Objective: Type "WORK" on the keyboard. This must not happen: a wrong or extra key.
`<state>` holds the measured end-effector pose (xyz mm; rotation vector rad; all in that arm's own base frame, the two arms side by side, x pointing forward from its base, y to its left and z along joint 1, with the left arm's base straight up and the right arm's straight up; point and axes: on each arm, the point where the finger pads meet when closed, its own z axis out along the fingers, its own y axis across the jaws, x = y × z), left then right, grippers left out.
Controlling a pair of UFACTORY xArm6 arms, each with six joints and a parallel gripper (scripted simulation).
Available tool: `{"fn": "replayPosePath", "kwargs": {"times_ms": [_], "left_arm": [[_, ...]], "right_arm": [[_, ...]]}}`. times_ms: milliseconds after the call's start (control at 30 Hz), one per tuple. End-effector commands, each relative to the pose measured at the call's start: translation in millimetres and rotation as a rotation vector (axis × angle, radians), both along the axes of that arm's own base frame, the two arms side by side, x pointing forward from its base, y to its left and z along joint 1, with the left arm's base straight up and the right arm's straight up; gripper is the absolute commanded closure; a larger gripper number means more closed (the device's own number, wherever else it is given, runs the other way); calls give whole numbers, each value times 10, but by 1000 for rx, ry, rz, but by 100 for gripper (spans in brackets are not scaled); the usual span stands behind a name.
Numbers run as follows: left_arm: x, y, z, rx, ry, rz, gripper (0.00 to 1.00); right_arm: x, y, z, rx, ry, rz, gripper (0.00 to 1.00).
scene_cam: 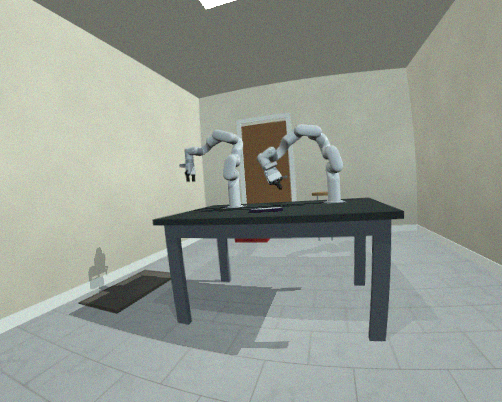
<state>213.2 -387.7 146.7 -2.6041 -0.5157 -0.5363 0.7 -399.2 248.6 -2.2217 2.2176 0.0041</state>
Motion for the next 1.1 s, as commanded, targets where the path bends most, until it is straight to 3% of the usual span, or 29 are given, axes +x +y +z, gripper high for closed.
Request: {"fn": "replayPosePath", "kwargs": {"times_ms": [0, 67, 100, 167, 200, 267, 300, 367, 400, 567, 667, 833, 900, 1067], "left_arm": [[269, -47, -54, -123, 164, -39, 100], [269, -47, -54, -123, 164, -39, 100], [383, -59, -68, -168, 218, -51, 100], [383, -59, -68, -168, 218, -51, 100], [475, -71, -89, -205, 273, -61, 100], [475, -71, -89, -205, 273, -61, 100], [575, -82, -103, -246, 321, -73, 100], [575, -82, -103, -246, 321, -73, 100], [657, -93, -122, -280, 371, -82, 100], [741, -103, -137, -315, 416, -93, 100], [894, -122, -166, -379, 503, -110, 100], [965, -132, -178, -410, 541, -120, 100], [1094, -147, -203, -463, 615, -135, 100], [1250, -165, -230, -528, 703, -153, 100]], "right_arm": [[0, -8, 14, -4, 0, 0, 0], [0, -8, 14, -4, 0, 0, 0], [0, -8, 14, -4, 0, 0, 0], [0, -8, 14, -4, 0, 0, 0], [0, -8, 14, -4, 0, 0, 0], [0, -8, 14, -4, 0, 0, 0], [0, -8, 14, -4, 0, 0, 0], [0, -8, 14, -4, 0, 0, 0], [0, -8, 14, -4, 0, 0, 0], [0, -8, 14, -4, 0, 0, 0], [0, -8, 14, -4, 0, 0, 0], [0, -8, 14, -4, 0, 0, 0], [0, -8, 14, -4, 0, 0, 0], [0, -8, 14, -4, 0, 0, 0]]}}
